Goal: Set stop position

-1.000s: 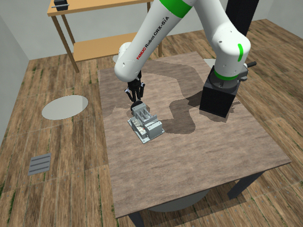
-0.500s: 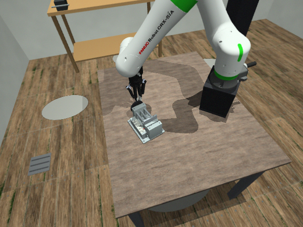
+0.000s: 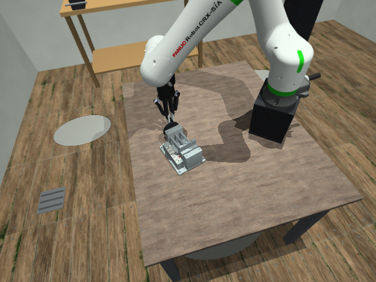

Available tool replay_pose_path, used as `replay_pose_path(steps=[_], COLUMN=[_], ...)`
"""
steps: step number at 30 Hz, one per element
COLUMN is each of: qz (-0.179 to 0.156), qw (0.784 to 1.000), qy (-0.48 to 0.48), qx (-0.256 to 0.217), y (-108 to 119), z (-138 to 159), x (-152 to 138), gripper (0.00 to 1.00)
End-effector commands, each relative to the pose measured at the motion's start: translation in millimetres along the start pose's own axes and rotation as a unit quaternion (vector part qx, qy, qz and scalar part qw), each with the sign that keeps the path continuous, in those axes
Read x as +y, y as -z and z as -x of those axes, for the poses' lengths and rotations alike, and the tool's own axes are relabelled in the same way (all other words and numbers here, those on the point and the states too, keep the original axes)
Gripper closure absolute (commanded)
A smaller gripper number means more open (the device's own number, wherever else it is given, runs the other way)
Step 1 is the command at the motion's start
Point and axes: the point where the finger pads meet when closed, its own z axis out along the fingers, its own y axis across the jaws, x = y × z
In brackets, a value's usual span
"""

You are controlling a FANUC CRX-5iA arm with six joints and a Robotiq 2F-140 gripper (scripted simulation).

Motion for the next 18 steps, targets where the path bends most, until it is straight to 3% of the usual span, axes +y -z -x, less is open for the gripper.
replay_pose_path(steps=[1,18], qz=[-0.001,-0.001], qw=[1.000,1.000], qy=[0.000,0.000], qx=[0.000,0.000], y=[4,-2], z=[0,0], x=[-8,-38], gripper=[0.96,0.96])
